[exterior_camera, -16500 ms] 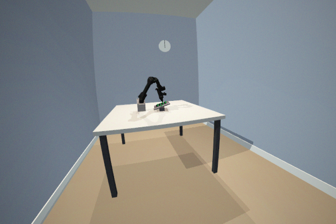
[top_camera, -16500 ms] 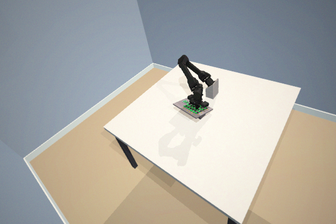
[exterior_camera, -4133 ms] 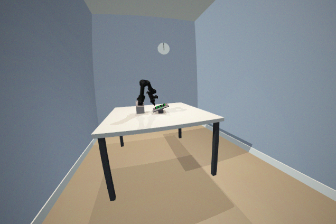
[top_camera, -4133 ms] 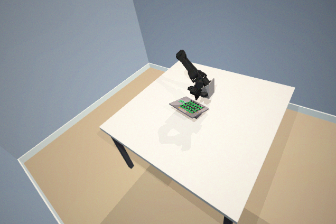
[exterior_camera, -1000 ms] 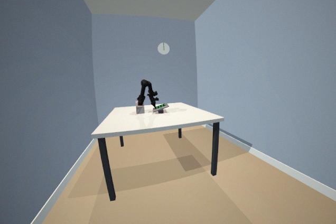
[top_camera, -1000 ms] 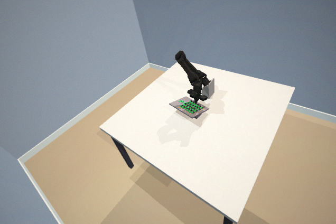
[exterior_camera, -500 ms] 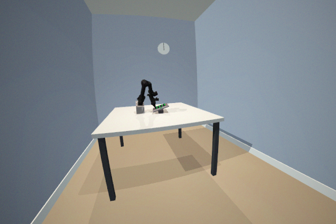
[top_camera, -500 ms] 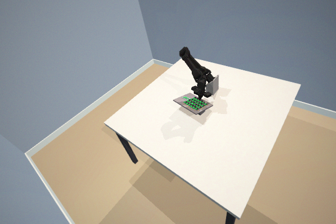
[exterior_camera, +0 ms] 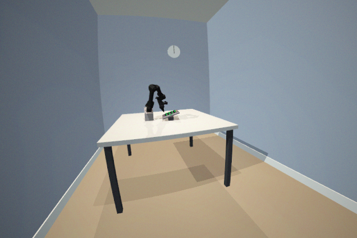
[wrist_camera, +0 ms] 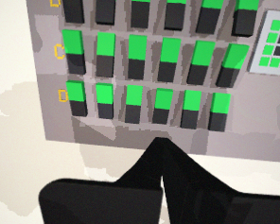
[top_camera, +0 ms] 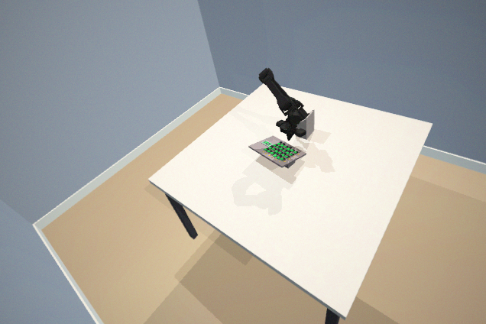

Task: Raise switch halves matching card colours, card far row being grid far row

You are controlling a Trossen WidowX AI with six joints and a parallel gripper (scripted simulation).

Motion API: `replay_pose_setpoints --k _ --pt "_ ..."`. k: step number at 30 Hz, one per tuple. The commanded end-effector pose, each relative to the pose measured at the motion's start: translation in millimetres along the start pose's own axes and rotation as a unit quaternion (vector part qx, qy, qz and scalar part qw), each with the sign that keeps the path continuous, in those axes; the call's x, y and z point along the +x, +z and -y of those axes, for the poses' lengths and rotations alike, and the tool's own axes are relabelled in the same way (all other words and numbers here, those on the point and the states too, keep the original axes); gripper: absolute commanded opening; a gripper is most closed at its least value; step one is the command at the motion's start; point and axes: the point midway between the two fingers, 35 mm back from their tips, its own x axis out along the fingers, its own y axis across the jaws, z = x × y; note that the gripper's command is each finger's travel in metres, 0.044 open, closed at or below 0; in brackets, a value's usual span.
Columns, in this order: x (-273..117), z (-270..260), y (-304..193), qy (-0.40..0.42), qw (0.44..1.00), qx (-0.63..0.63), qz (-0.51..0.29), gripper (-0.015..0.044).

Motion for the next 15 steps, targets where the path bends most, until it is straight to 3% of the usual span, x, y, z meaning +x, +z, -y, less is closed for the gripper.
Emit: replay_pose_setpoints --k 1,15 --pt "-25 3 3 0.002 1.000 0.011 0.000 0.0000" --pt "-23 29 3 0.002 1.000 0.010 0.001 0.0000"
